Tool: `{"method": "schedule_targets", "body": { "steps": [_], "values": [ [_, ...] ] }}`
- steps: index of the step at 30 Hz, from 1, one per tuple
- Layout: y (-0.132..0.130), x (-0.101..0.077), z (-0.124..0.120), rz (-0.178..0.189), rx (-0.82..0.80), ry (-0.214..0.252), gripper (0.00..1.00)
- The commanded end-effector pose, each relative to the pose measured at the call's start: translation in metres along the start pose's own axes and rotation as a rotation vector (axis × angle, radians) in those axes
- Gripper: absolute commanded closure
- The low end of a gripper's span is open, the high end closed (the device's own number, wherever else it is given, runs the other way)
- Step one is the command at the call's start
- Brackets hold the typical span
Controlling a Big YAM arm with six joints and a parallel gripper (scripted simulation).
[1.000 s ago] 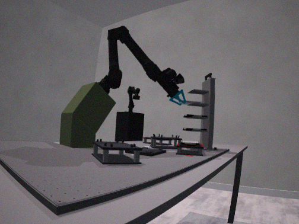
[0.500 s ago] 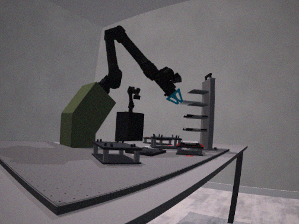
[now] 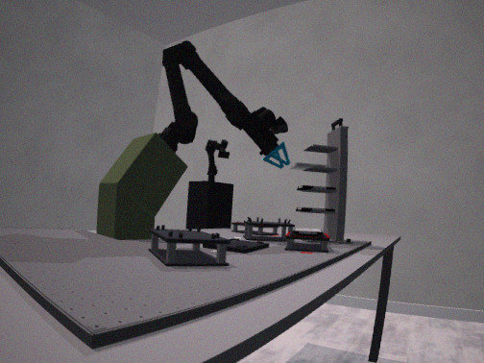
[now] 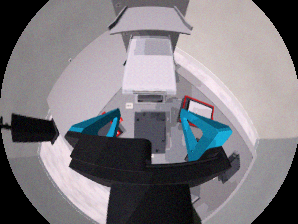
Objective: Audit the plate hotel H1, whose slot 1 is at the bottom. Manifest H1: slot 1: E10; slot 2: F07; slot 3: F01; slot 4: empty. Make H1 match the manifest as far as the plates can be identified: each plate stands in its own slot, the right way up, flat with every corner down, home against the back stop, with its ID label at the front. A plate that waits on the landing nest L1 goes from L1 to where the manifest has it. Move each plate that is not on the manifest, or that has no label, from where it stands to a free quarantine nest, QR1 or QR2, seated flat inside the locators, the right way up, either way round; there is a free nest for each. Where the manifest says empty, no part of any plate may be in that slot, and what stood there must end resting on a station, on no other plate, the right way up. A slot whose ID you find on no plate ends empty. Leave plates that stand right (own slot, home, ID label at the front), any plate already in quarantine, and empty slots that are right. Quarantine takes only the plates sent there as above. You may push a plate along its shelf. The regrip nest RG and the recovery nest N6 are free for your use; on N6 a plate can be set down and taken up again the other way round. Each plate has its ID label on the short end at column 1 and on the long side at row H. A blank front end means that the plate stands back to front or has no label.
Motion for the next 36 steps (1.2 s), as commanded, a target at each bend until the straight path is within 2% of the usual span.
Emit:
{"method": "schedule_targets", "body": {
  "steps": [1, 17, 27, 28, 30, 36],
  "values": [
    [0.005, -0.006, 0.005, 0.008, 0.007, -0.019, 0.0],
    [0.004, -0.023, -0.011, -0.001, 0.01, -0.02, 0.0],
    [0.008, -0.034, -0.024, 0.008, 0.008, -0.016, 0.0],
    [0.01, -0.034, -0.022, 0.014, 0.003, -0.045, 1.0],
    [0.008, -0.031, -0.015, 0.006, -0.004, -0.044, 1.0],
    [0.009, -0.031, -0.015, 0.006, -0.004, -0.044, 1.0]
  ]
}}
Point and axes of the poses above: the point where the finger pads meet when closed, its own x axis out along the fingers, its own y axis across the jaws, z = x × y, the point moved 6 cm from there along -x, back along the fingers, and after that the axes turned 8 degrees about -x, right-handed, at the moved point
